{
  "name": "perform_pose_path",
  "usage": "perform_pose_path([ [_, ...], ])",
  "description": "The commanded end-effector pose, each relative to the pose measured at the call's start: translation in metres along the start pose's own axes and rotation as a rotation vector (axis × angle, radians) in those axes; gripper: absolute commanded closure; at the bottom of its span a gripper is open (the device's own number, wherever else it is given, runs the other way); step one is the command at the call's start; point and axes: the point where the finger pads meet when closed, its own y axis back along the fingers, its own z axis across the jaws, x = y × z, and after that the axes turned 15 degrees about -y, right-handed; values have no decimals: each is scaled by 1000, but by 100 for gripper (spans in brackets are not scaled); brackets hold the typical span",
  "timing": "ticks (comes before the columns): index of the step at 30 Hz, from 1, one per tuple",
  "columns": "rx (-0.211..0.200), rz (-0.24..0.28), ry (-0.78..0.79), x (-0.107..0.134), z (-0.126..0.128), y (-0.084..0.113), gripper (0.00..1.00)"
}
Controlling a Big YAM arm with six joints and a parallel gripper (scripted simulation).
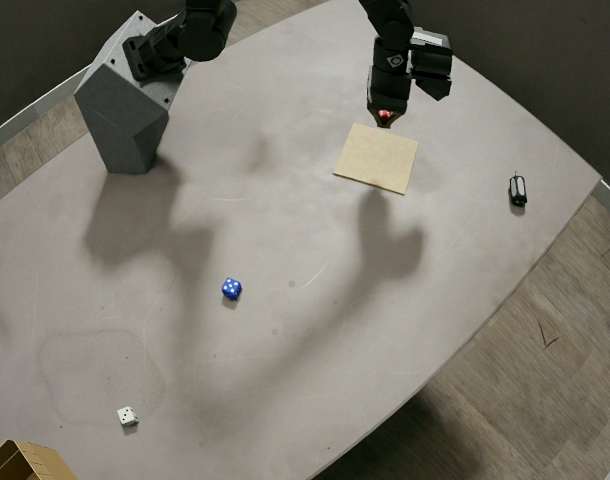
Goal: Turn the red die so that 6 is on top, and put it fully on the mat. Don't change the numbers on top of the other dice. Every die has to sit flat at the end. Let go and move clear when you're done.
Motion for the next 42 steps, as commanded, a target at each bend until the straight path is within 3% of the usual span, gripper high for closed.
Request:
perform_pose_path([
  [1,-6,-5,9,-5,2,-8,80],
  [11,6,6,1,2,-4,-42,80],
  [17,-1,-20,2,-14,-1,-67,80],
  [24,0,-17,1,-12,-1,-91,80],
  [27,0,-16,1,-11,-1,-93,80],
  [28,-8,-41,2,-19,1,-86,80],
  [30,-1,-16,2,-11,-1,-96,80],
  [42,2,-6,2,-6,-2,-94,80],
])
